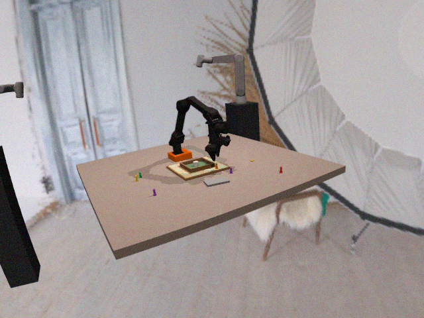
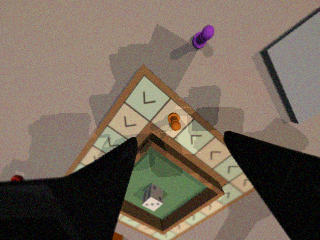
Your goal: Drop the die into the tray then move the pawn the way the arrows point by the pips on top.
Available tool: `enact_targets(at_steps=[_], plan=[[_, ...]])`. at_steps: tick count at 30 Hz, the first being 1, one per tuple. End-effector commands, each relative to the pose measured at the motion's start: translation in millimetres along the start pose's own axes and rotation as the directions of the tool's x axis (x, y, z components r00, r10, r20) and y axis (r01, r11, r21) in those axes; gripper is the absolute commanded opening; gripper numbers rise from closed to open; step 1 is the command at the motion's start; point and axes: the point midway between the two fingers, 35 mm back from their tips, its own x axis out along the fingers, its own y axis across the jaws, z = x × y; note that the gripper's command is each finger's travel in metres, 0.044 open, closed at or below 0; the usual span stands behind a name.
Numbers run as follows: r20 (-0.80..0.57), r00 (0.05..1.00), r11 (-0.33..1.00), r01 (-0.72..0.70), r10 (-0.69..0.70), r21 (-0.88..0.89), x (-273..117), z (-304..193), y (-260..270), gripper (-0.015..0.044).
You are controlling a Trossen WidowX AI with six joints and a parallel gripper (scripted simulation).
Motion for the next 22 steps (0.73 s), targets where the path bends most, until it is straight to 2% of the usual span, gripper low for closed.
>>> enact_targets(at_steps=[1,7,14,15,22], plan=[[-0.003,1.000,1.000,0.001,-0.001,0.008,-7.5,-1.7,0.6,0.0440],[-0.009,1.000,0.976,0.001,0.001,0.218,-49.4,-57.7,23.8,0.0440],[-0.016,1.000,0.878,0.003,0.005,0.478,-80.4,-135.2,63.9,0.0440],[0.006,1.000,0.921,0.005,-0.008,0.389,-78.1,-104.5,47.1,0.0440],[0.006,1.000,0.921,0.005,-0.008,0.389,-78.1,-104.5,47.1,0.0440]])
